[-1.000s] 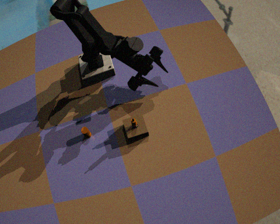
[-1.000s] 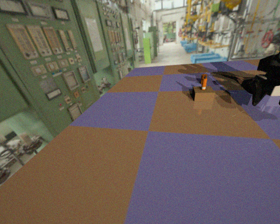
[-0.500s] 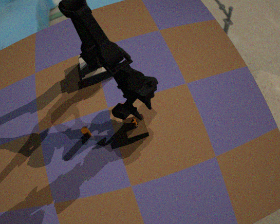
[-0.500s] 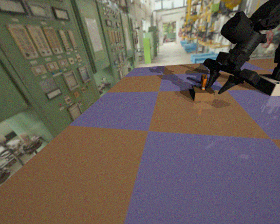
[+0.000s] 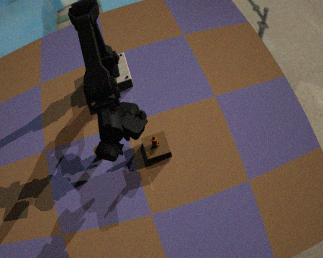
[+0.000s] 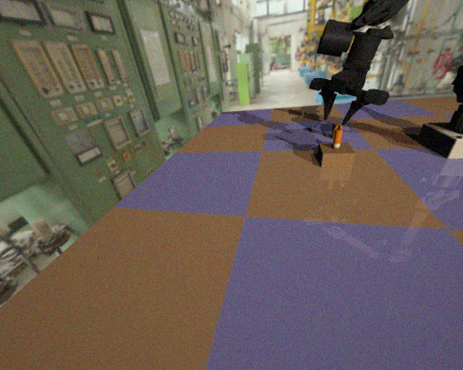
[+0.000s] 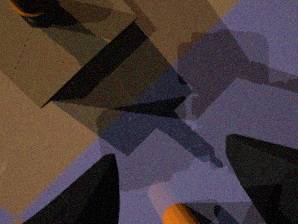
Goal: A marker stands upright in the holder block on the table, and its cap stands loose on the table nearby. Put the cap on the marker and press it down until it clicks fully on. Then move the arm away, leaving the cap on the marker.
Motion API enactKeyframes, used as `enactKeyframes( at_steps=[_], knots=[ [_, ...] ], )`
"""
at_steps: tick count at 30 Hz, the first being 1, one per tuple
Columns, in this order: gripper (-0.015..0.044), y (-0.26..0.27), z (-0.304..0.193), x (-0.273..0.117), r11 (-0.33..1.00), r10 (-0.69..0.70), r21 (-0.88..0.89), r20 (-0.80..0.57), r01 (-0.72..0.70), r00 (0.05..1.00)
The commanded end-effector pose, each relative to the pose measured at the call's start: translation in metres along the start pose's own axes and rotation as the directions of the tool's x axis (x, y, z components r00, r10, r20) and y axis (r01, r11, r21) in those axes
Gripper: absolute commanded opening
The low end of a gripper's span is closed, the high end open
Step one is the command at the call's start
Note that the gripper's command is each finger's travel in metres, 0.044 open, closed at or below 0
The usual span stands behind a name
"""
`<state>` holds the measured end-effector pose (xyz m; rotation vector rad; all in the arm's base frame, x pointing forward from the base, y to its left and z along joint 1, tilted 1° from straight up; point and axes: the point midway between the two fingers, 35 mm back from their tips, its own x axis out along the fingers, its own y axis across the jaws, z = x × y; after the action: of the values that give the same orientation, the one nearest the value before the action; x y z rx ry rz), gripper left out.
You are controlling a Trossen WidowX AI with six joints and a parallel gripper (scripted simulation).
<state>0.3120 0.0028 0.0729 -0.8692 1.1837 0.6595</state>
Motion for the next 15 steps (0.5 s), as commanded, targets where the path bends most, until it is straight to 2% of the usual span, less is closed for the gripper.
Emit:
enactKeyframes(
  at_steps=[1,5,13,15],
  knots=[
    [0.0241,-0.023,-0.048,-0.021,0.984,0.109,-0.131,-0.092,-0.120,0.990],
    [0.0241,-0.036,-0.085,-0.040,0.953,0.192,-0.213,-0.130,-0.217,0.973],
    [0.0241,-0.037,-0.086,-0.041,0.952,0.194,-0.215,-0.131,-0.219,0.972],
    [0.0241,-0.035,-0.088,-0.030,0.952,0.194,-0.215,-0.131,-0.219,0.972]
  ],
)
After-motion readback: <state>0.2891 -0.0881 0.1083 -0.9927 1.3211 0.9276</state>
